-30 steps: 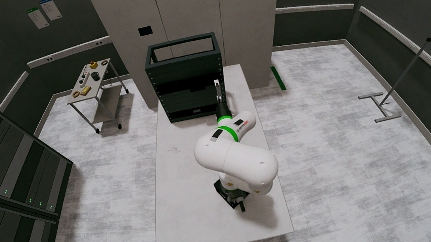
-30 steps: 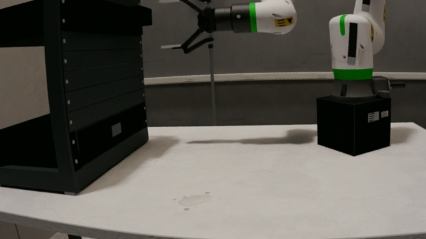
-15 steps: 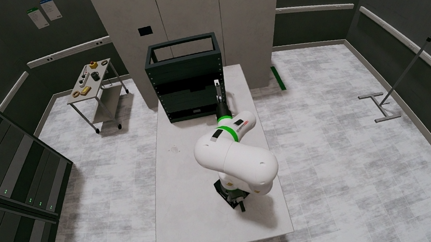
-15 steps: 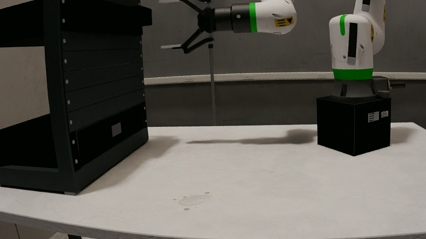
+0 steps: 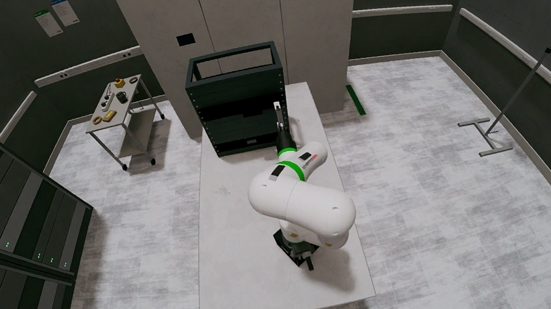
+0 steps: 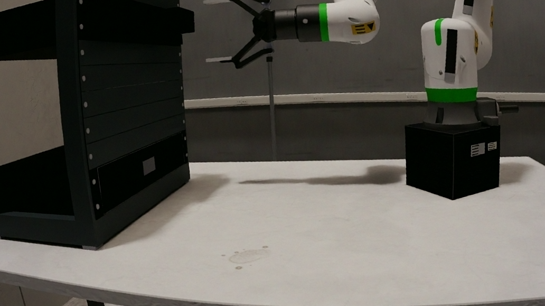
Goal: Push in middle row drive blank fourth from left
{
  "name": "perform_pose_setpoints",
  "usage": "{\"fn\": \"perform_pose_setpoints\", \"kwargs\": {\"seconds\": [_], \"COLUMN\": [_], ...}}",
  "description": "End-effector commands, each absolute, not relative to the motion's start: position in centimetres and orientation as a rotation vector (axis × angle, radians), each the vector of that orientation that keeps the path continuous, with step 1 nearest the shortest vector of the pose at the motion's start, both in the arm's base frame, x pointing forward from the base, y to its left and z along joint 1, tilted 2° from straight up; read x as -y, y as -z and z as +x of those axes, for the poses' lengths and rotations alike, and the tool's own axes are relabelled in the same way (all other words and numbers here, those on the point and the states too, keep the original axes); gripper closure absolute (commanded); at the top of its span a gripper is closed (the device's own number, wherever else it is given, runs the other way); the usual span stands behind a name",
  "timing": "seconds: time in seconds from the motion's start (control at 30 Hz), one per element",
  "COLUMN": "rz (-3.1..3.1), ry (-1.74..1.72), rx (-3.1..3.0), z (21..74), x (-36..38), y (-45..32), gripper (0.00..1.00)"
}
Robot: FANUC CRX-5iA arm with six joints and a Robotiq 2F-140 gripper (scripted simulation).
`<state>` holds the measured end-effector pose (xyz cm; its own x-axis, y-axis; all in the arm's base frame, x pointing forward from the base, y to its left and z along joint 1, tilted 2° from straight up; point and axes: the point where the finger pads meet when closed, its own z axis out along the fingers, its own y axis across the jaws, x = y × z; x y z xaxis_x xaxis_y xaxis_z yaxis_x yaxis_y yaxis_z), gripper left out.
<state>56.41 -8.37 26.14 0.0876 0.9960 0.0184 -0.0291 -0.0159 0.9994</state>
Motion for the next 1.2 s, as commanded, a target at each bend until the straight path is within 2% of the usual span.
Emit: {"fn": "perform_pose_setpoints", "kwargs": {"seconds": [0.0, 0.3, 0.33, 1.17], "rz": [1.24, 1.24, 1.24, 1.24], "ry": [-1.17, -1.17, -1.17, -1.17], "rx": [-1.114, -1.114, -1.114, -1.114], "z": [56.43, 56.43, 56.43, 56.43], "x": [8.38, 8.38, 8.38, 8.38], "y": [-26.22, -26.22, -26.22, -26.22], "gripper": [0.0, 0.0, 0.9, 0.9]}}
